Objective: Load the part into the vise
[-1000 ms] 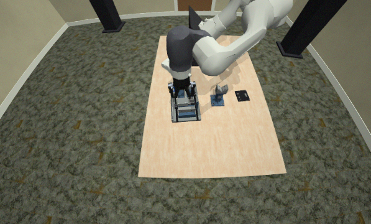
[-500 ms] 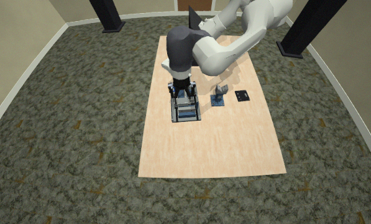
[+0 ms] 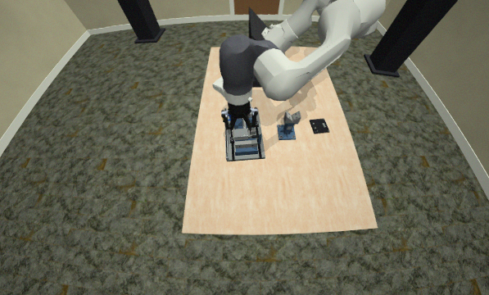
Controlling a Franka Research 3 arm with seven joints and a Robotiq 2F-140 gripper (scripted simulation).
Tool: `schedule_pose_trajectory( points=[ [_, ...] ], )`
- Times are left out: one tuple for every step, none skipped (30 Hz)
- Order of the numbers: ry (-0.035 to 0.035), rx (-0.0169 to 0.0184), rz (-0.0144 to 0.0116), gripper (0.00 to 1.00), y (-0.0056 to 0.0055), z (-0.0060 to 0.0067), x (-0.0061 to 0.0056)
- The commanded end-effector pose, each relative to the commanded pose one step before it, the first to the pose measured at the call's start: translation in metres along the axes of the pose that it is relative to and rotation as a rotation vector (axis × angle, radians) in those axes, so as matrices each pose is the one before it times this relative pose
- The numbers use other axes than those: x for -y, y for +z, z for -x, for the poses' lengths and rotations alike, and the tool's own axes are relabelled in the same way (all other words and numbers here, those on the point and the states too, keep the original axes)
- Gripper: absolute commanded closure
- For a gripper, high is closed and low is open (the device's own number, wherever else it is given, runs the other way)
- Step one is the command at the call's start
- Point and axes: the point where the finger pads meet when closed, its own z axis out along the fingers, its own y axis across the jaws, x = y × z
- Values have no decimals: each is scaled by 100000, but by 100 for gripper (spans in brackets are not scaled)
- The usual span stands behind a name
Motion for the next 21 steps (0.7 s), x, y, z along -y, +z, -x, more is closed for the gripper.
schedule_pose_trajectory(
  points=[
    [-70, 206, -148, 100, 197, -15, 82],
    [0, 0, 0, 100, 0, 0, 0],
    [0, 0, 0, 100, 0, 0, 0],
    [8, 0, 0, 100, 32, -1, 1],
    [8, 0, 0, 100, 33, -1, 1],
    [9, 0, 0, 100, 34, -1, 1],
    [8, 0, 0, 100, 35, -1, 1],
    [0, 0, 0, 100, 36, -1, 1],
    [0, 0, 0, 100, 37, -1, 1],
    [0, 0, 0, 100, 38, -1, 1],
    [0, 0, 0, 100, 38, -1, 1],
    [0, 0, 0, 100, 39, -1, 1],
    [0, 0, 0, 100, 40, -1, 1],
    [0, 0, 0, 100, 40, -1, 1],
    [0, 0, 0, 100, 41, -2, 1],
    [0, 0, 0, 100, 41, -2, 1],
    [0, 0, 0, 100, 41, -2, 1],
    [0, 0, 0, 100, 42, -2, 1],
    [0, 0, 0, 100, 0, 0, 0],
    [0, 0, 0, 100, 0, 0, 0],
    [0, 0, 0, 100, 42, -2, 1]
  ],
)
